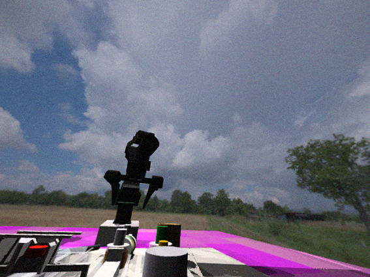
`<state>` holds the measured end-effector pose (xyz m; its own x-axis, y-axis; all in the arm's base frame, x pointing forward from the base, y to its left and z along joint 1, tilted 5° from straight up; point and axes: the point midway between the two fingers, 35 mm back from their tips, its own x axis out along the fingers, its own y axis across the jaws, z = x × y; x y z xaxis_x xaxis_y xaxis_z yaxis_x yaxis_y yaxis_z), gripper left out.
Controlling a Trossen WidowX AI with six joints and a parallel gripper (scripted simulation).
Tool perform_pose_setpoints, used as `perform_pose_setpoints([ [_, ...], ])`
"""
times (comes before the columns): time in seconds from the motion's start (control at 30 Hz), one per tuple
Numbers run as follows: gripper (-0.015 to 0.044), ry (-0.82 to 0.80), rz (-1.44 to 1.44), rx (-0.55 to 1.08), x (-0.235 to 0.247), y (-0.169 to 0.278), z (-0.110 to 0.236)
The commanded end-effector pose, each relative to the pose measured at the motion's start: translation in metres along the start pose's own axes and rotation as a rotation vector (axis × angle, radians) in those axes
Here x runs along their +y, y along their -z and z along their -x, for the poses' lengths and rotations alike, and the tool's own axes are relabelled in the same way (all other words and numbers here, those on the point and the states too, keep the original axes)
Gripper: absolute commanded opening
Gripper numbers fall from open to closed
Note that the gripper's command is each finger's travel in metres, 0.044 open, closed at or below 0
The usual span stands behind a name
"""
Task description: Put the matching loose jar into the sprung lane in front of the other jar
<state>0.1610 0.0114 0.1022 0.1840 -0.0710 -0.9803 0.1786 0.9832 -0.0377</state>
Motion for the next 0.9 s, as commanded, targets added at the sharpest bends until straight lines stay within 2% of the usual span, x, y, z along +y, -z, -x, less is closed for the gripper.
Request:
perform_pose_setpoints([
  [0.0,0.044,-0.05,0.109,0.095,0.005,0.005,-0.004],
  [0.2,0.044,-0.05,0.109,0.095,0.005,0.005,-0.006],
  [0.33,0.044,-0.05,0.109,0.095,0.007,0.007,-0.036],
  [0.87,0.044,-0.05,0.109,0.095,0.009,0.009,-0.059],
])
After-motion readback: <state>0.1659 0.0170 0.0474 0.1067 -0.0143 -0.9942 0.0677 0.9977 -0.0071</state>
